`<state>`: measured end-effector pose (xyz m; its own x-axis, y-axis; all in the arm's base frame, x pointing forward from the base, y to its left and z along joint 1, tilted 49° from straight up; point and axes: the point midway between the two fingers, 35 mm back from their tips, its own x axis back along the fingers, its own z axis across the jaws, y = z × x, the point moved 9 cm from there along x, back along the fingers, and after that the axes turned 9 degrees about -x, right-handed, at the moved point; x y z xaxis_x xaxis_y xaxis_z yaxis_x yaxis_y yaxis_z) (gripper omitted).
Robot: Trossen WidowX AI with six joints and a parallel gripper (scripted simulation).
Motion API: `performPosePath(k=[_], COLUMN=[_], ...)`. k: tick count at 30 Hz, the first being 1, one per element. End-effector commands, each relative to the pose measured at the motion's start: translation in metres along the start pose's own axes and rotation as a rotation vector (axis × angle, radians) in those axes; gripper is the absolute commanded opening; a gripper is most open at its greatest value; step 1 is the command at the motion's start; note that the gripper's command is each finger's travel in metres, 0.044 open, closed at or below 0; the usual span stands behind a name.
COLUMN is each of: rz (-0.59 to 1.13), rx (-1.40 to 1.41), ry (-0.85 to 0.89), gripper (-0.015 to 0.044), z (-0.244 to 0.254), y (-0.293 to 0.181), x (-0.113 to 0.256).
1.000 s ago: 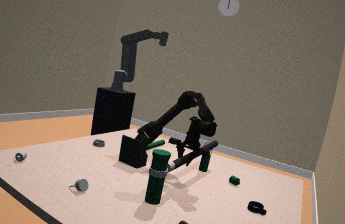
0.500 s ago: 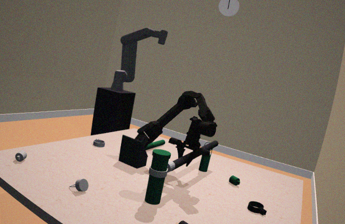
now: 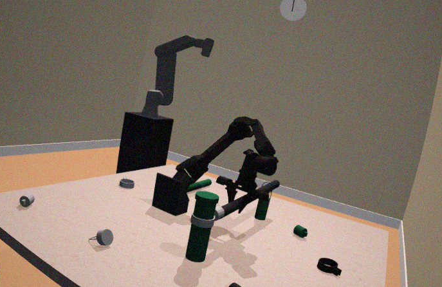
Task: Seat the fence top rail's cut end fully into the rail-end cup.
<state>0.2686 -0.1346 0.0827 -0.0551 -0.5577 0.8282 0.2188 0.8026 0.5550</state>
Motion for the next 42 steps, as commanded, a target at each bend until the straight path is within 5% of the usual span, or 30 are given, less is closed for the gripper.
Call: performPosePath(k=[1,42], rz=[0.015,-0.004], rx=[0.000,0.001], ry=[-0.016,0.004], gripper=[0.0000,0.0000], z=[-0.0013,-0.0033], y=[-0.0054,-0.0087], x=[0.0049,0.0035])
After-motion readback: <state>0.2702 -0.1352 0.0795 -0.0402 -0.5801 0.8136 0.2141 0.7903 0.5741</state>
